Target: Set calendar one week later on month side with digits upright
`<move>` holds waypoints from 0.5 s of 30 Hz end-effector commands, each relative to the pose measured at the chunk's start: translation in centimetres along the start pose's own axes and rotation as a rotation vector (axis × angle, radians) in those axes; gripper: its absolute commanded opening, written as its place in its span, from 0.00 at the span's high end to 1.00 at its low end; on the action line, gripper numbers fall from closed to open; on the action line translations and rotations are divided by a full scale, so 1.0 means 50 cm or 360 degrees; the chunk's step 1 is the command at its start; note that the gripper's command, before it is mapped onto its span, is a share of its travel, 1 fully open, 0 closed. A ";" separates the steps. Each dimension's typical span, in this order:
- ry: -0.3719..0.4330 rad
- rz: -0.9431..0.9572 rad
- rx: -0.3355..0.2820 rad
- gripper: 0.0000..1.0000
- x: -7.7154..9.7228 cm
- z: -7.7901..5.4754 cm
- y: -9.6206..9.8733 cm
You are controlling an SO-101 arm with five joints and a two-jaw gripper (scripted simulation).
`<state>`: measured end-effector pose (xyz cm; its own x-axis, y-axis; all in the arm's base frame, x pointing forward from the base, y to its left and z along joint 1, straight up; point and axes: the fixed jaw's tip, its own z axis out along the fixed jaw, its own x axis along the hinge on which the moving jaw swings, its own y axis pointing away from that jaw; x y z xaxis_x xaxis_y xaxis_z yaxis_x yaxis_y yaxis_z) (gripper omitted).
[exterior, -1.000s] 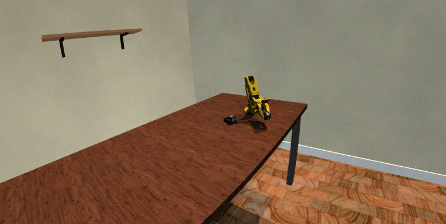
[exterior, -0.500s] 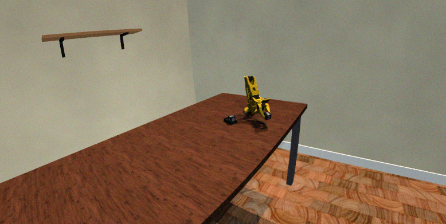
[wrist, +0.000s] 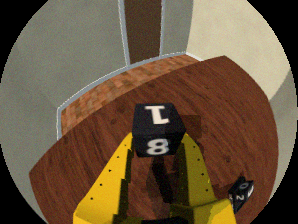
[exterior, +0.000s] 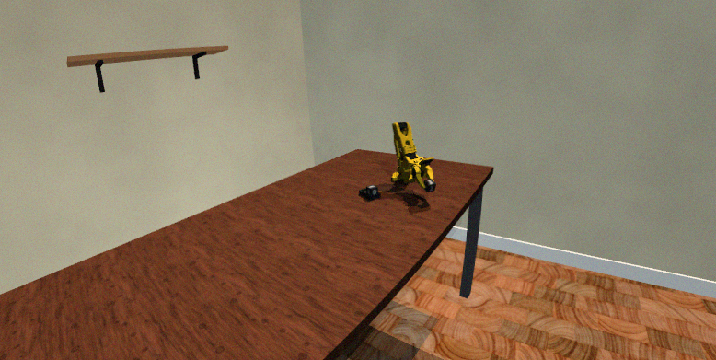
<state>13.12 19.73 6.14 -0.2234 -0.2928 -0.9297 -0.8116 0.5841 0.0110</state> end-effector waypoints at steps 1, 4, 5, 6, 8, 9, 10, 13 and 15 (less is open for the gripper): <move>-0.0065 0.0009 -0.0018 1.00 -0.012 0.001 0.006; -0.0065 0.0009 -0.0018 1.00 -0.008 0.003 0.006; -0.0065 0.0009 -0.0018 1.00 -0.007 0.003 0.006; -0.0065 0.0009 -0.0018 1.00 -0.007 0.003 0.006; -0.0065 0.0009 -0.0018 1.00 -0.007 0.003 0.006; -0.0065 0.0009 -0.0018 1.00 -0.007 0.003 0.006; -0.0065 0.0009 -0.0018 1.00 -0.007 0.003 0.006; -0.0065 0.0009 -0.0018 1.00 -0.006 0.003 0.006; -0.0065 0.0009 -0.0018 1.00 -0.004 0.004 0.006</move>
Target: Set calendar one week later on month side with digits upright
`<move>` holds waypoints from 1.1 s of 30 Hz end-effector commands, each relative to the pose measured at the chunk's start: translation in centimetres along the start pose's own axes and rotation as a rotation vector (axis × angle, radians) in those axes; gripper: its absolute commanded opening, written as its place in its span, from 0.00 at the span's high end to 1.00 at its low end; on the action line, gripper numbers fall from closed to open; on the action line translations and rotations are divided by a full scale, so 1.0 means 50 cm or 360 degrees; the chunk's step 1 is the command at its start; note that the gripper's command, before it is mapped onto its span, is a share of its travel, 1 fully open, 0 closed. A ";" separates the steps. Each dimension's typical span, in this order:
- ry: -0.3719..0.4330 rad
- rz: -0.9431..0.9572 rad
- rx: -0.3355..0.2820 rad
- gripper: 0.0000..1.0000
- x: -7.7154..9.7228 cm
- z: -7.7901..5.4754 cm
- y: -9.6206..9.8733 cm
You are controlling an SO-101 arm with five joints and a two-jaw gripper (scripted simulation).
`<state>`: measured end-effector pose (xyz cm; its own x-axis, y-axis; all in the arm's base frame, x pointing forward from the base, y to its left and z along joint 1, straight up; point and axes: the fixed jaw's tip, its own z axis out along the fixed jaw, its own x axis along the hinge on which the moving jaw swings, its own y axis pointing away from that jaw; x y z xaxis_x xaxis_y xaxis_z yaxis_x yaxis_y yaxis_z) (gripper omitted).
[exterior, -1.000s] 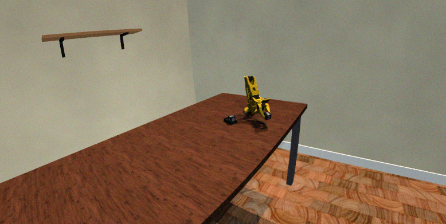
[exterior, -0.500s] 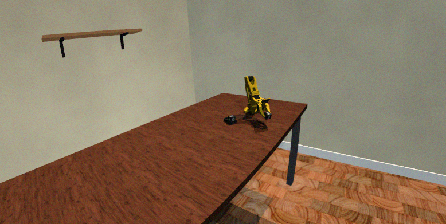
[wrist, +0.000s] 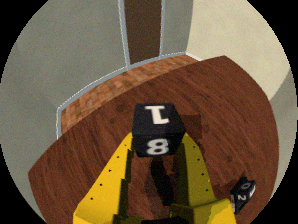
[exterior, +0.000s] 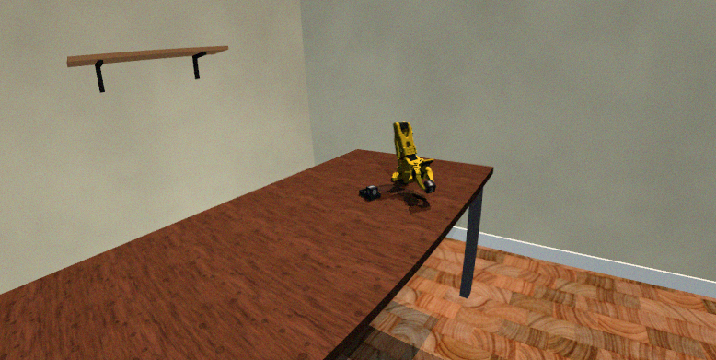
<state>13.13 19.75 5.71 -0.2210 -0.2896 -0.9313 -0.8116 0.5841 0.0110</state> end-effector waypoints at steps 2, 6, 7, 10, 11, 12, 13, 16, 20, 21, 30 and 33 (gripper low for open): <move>-0.0059 0.0009 -0.0018 1.00 -0.010 0.002 0.006; -0.0059 0.0009 -0.0018 1.00 -0.005 0.004 0.006; -0.0059 0.0009 -0.0018 1.00 -0.004 0.004 0.006; -0.0059 0.0009 -0.0018 1.00 -0.003 0.004 0.006; -0.0059 0.0009 -0.0018 1.00 -0.003 0.004 0.006; -0.0059 0.0009 -0.0018 1.00 -0.003 0.004 0.006; -0.0059 0.0009 -0.0018 1.00 -0.003 0.004 0.006; -0.0059 0.0009 -0.0018 1.00 -0.002 0.005 0.006; -0.0059 0.0009 -0.0018 1.00 0.003 0.007 0.005; -0.0059 0.0009 -0.0018 1.00 0.004 0.008 0.005; -0.0059 0.0009 -0.0018 1.00 0.008 0.009 0.005; -0.0059 0.0009 -0.0018 1.00 0.009 0.010 0.005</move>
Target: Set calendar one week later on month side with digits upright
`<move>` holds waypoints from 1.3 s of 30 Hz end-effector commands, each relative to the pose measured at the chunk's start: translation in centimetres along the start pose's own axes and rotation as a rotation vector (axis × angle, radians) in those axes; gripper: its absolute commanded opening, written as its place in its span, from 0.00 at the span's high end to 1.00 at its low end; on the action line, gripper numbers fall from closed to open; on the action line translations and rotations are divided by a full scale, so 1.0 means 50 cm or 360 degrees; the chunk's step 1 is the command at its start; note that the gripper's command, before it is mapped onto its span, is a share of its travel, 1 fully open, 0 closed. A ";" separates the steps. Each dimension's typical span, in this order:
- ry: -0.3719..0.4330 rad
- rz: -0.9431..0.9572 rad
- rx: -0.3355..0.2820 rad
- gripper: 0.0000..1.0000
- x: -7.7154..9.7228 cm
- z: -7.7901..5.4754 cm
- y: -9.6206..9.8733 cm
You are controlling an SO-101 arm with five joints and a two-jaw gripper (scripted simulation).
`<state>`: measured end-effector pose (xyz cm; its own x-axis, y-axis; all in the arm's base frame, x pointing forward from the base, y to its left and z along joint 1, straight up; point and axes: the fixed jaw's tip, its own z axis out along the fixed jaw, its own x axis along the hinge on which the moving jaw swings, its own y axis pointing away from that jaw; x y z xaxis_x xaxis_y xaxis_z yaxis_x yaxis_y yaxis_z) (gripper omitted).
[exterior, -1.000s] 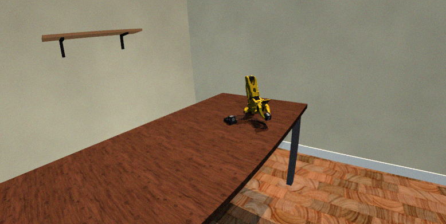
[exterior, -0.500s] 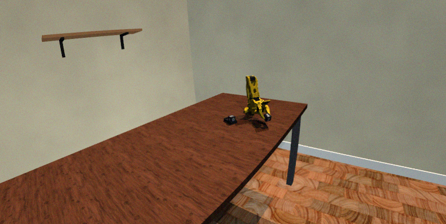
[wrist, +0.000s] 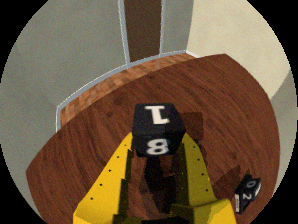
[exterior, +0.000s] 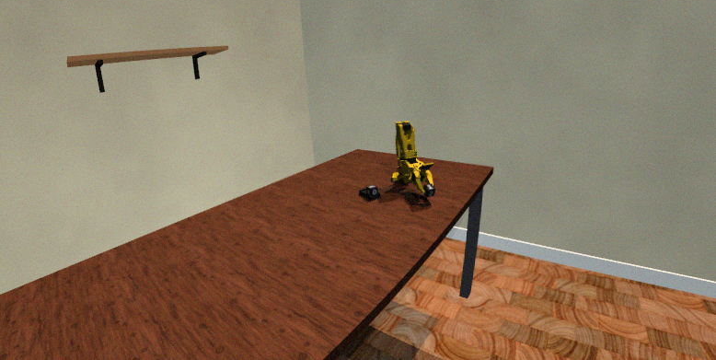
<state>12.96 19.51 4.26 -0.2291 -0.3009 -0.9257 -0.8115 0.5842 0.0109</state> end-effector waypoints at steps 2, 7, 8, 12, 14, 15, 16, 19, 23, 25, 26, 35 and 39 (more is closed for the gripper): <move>-0.0082 0.0009 -0.0018 1.00 -0.018 0.005 0.006; -0.0082 0.0009 -0.0018 1.00 -0.012 0.008 0.006; -0.0082 0.0009 -0.0018 1.00 -0.011 0.008 0.006; -0.0082 0.0009 -0.0018 1.00 -0.010 0.008 0.006; -0.0082 0.0009 -0.0018 1.00 -0.010 0.008 0.006; -0.0082 0.0009 -0.0018 1.00 -0.010 0.009 0.006; -0.0082 0.0009 -0.0018 1.00 -0.010 0.009 0.006; -0.0082 0.0009 -0.0018 1.00 -0.007 0.010 0.006; -0.0082 0.0009 -0.0018 1.00 -0.002 0.012 0.006; -0.0082 0.0009 -0.0018 1.00 0.000 0.013 0.005; -0.0082 0.0009 -0.0018 1.00 0.001 0.013 0.005; -0.0082 0.0009 -0.0018 1.00 0.003 0.014 0.005; -0.0082 0.0009 -0.0018 1.00 0.008 0.017 0.005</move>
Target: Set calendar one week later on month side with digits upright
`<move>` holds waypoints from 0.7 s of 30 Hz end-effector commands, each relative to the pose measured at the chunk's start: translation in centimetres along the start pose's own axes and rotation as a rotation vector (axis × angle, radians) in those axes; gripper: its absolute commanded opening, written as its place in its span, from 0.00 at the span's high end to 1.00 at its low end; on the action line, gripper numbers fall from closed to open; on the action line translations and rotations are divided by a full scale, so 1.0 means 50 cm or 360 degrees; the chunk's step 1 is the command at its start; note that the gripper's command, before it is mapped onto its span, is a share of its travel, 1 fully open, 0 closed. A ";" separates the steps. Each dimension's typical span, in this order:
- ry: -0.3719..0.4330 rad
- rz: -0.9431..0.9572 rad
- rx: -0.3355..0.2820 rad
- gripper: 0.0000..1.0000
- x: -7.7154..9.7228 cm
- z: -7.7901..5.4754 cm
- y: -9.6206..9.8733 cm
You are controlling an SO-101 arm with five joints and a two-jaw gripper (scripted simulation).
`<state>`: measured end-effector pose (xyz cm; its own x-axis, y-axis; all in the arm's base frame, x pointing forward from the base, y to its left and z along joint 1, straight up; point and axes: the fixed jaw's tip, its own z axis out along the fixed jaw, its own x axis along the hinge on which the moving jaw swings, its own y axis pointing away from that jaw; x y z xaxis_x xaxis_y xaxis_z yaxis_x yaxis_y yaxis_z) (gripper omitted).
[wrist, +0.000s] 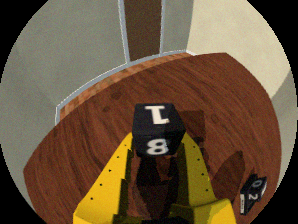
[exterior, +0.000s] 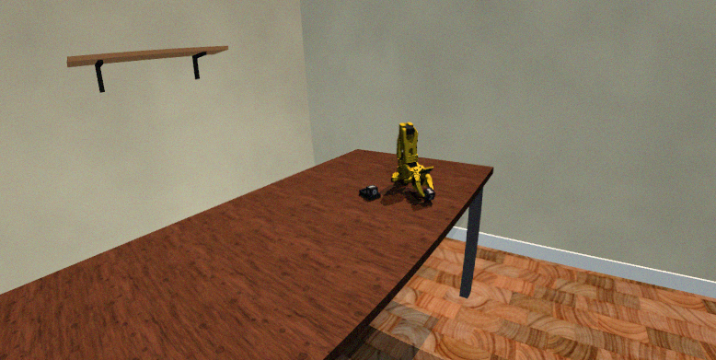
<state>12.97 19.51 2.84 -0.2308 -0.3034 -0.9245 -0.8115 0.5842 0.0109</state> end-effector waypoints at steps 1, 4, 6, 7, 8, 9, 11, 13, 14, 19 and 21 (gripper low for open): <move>-0.0088 0.0009 -0.0018 1.00 -0.017 0.006 0.006; -0.0088 0.0009 -0.0018 1.00 -0.015 0.007 0.006; -0.0088 0.0009 -0.0018 1.00 -0.014 0.007 0.006; -0.0088 0.0009 -0.0018 1.00 -0.014 0.007 0.006; -0.0088 0.0009 -0.0018 1.00 -0.014 0.007 0.006; -0.0088 0.0009 -0.0018 1.00 -0.014 0.007 0.006; -0.0088 0.0009 -0.0018 1.00 -0.014 0.007 0.006; -0.0088 0.0009 -0.0018 1.00 -0.012 0.008 0.006; -0.0088 0.0009 -0.0018 1.00 -0.012 0.009 0.006; -0.0088 0.0009 -0.0018 1.00 -0.006 0.011 0.006; -0.0088 0.0009 -0.0018 1.00 -0.005 0.011 0.006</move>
<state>13.00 19.55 2.10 -0.2301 -0.3024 -0.9250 -0.8115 0.5842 0.0109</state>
